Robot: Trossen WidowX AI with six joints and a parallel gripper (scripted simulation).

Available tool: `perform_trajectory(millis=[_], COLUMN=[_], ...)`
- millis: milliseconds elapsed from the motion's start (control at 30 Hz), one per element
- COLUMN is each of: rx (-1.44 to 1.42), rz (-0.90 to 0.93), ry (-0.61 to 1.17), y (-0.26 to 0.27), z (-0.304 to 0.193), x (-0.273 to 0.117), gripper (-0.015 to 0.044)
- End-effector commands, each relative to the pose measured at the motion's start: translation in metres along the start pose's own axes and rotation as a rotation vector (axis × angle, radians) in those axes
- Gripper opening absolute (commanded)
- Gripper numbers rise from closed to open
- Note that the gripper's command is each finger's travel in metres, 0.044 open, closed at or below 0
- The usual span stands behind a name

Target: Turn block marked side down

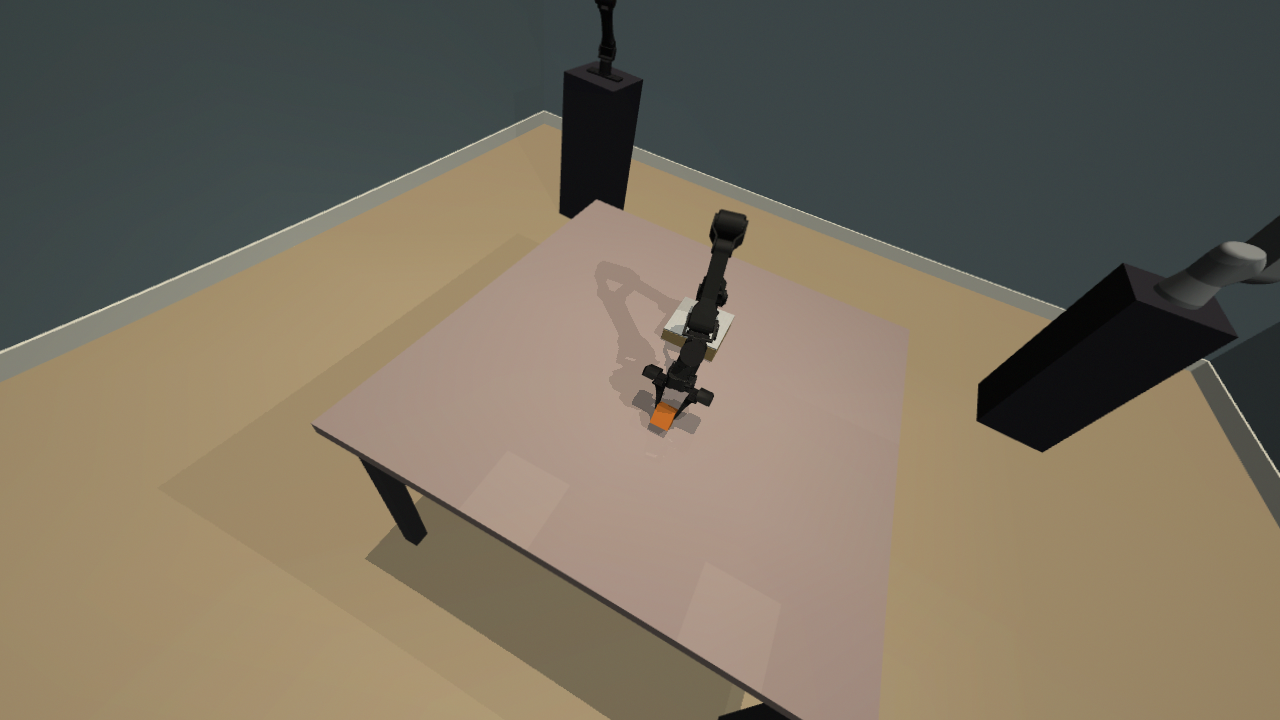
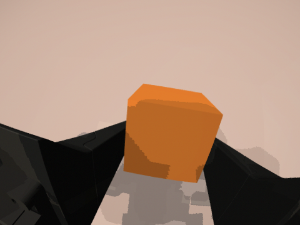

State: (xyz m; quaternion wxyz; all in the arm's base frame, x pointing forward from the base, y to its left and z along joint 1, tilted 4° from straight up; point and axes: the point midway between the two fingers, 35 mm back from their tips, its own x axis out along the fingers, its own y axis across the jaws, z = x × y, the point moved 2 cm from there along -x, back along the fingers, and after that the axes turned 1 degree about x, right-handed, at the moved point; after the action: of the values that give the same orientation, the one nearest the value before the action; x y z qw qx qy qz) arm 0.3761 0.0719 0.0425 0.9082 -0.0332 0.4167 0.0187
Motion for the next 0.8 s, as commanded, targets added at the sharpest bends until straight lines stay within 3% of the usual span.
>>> perform_trajectory(millis=[0,767], rx=[-0.006,-0.005], rz=[-0.003,-0.002], ry=[-0.059,-0.386], y=[0.000,-0.004], z=[-0.001,-0.023], x=[0.005,0.004], gripper=[0.0000,0.0000])
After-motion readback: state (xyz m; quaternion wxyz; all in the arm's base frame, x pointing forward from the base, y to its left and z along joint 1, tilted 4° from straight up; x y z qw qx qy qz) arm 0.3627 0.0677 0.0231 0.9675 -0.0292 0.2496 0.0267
